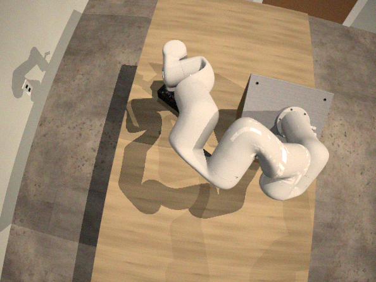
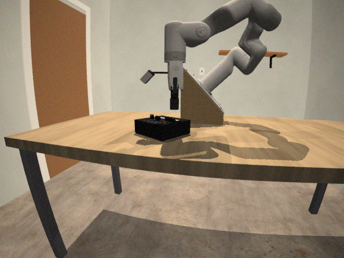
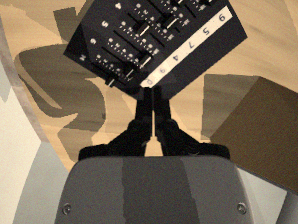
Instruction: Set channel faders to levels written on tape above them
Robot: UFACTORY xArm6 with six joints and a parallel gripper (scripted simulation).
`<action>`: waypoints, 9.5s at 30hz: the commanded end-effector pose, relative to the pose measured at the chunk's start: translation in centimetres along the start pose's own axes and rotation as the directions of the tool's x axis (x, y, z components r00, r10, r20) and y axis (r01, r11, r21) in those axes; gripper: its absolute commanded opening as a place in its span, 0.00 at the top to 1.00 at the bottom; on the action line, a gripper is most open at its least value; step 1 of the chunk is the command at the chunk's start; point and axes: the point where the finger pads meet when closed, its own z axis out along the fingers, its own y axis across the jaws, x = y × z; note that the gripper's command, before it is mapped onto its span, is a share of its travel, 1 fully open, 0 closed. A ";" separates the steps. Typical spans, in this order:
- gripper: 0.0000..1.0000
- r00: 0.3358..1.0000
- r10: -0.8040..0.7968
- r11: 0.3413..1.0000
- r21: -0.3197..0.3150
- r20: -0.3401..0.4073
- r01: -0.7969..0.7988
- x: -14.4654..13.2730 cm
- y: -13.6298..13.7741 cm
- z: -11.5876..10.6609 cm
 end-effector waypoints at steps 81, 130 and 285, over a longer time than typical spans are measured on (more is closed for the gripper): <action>1.00 0.714 -0.698 0.710 0.071 -0.056 0.701 -0.4 -0.3 1.4; 1.00 0.714 -0.698 0.710 0.071 -0.056 0.701 -0.4 -0.4 2.3; 1.00 0.714 -0.698 0.710 0.071 -0.056 0.701 0.3 -1.3 3.4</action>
